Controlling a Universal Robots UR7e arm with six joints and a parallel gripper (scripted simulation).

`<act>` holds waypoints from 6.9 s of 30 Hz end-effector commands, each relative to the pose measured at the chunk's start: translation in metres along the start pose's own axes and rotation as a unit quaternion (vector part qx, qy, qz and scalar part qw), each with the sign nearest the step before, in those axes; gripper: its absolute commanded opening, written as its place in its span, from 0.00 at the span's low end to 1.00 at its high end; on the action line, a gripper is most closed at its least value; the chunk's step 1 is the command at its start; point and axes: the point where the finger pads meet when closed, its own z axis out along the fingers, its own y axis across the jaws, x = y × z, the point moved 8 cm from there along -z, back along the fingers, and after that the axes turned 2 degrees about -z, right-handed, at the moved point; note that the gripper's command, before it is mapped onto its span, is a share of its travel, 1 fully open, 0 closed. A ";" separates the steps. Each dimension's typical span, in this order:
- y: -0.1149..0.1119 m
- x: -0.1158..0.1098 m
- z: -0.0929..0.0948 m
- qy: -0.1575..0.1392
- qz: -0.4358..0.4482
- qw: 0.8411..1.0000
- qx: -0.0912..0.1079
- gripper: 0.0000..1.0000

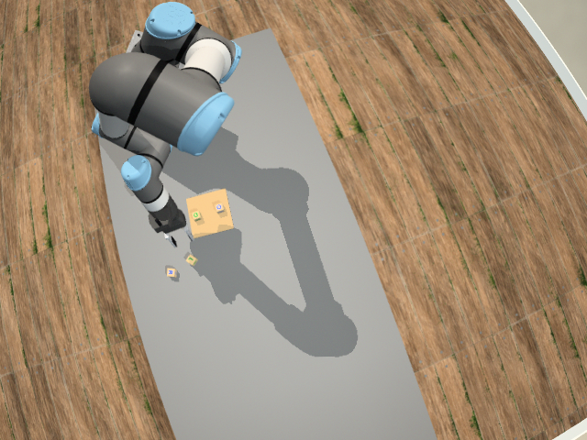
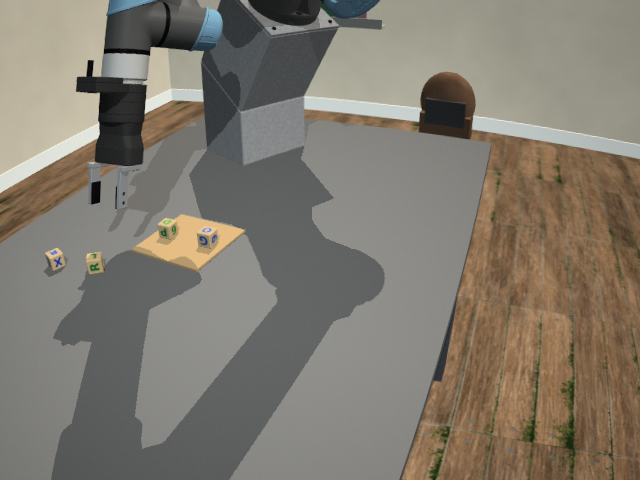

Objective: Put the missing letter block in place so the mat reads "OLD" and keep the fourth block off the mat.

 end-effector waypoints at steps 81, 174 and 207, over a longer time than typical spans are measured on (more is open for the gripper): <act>0.095 0.058 0.015 -0.005 0.009 1.000 0.003 1.00; 0.016 0.081 -0.022 -0.133 -0.312 0.939 0.058 1.00; 0.010 0.079 -0.005 -0.114 -0.542 0.828 0.089 1.00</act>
